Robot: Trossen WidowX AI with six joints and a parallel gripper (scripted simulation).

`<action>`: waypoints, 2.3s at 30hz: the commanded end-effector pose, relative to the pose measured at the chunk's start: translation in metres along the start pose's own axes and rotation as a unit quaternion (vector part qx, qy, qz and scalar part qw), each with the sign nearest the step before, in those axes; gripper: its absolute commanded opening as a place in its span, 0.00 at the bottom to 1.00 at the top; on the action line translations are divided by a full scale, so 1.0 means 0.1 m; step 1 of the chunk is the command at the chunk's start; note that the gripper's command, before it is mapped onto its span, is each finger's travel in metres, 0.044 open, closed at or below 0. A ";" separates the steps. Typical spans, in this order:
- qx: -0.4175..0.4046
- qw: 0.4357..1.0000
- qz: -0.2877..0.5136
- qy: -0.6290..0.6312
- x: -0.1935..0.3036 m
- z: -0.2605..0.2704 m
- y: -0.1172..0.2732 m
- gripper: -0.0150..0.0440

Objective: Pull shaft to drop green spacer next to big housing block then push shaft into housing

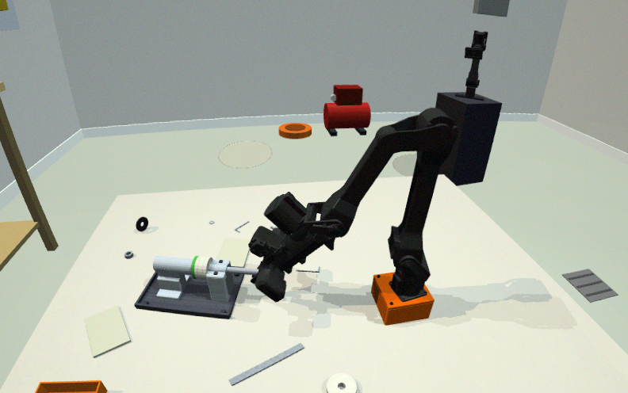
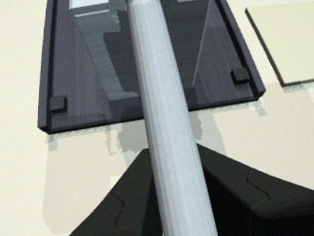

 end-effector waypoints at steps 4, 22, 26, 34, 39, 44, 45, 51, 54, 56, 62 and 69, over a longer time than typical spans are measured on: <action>-0.002 1.000 0.000 0.000 0.01 0.00 0.01 0.25; -0.002 1.000 0.000 0.000 0.02 0.00 0.02 0.25; -0.002 1.000 0.000 0.000 0.02 0.00 0.02 0.25; -0.002 1.000 0.000 0.000 0.03 0.01 0.02 0.25; -0.002 1.000 0.000 0.000 0.03 0.01 0.03 0.25; -0.002 1.000 0.000 0.000 0.03 0.01 0.03 0.25; -0.002 1.000 0.000 0.000 0.03 0.01 0.03 0.25; -0.002 1.000 0.000 0.000 0.04 0.01 0.04 0.25; -0.002 1.000 0.000 0.000 0.04 0.01 0.04 0.25; -0.002 1.000 0.000 0.000 0.04 0.01 0.04 0.25; -0.002 1.000 0.000 0.000 0.04 0.01 0.04 0.25; -0.002 1.000 0.000 0.000 0.05 0.01 0.05 0.25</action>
Point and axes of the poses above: the point midway between the two fingers, 35 mm back from their tips, its own y axis back along the fingers, its own z axis across the jaws, x = y × z, the point moved 5 cm from there along y, back along the fingers, and after that the axes turned 5 degrees about y, right-handed, at the moved point
